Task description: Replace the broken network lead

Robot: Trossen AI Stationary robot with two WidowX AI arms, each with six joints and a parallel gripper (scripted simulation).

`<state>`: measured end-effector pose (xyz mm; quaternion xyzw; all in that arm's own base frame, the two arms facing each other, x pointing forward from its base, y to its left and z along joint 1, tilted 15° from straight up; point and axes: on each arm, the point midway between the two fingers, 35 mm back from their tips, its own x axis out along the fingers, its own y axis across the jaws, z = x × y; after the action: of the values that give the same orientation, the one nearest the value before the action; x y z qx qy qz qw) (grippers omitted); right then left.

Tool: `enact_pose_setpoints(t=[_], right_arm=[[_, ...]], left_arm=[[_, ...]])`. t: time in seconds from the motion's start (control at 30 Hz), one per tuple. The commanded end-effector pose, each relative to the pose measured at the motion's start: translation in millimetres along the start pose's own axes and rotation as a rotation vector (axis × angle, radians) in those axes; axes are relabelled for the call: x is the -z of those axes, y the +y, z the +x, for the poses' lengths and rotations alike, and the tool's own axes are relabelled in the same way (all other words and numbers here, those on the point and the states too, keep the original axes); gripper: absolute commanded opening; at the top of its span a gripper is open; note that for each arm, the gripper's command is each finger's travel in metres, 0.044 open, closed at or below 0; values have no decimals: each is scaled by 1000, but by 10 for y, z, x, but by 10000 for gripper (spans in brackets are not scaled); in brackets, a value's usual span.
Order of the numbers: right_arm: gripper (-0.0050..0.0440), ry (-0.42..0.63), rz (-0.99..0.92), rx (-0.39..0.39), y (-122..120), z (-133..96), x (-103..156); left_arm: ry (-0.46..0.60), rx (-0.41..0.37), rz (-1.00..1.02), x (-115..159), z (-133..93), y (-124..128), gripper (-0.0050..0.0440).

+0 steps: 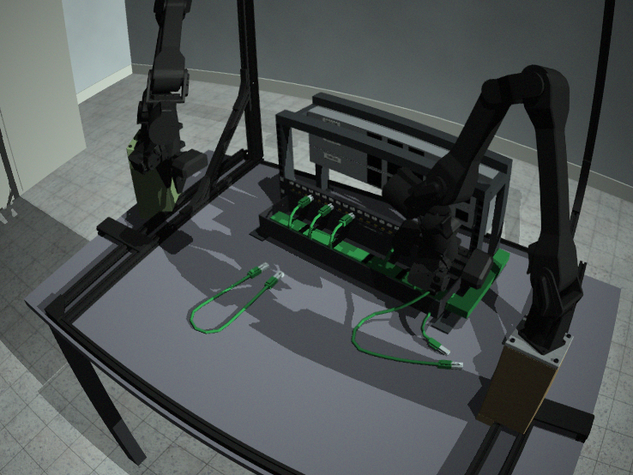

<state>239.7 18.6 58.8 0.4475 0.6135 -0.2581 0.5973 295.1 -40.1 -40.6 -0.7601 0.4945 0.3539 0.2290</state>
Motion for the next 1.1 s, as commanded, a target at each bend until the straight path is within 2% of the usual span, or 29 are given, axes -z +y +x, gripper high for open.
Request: enact_pose_setpoints(t=[0.0,1.07], right_arm=[[176,0,0,0,0,0,0],[176,0,0,0,0,0,0]], left_arm=[[0,3,3,40,10,-5,54],[0,3,3,76,27,-10,54]])
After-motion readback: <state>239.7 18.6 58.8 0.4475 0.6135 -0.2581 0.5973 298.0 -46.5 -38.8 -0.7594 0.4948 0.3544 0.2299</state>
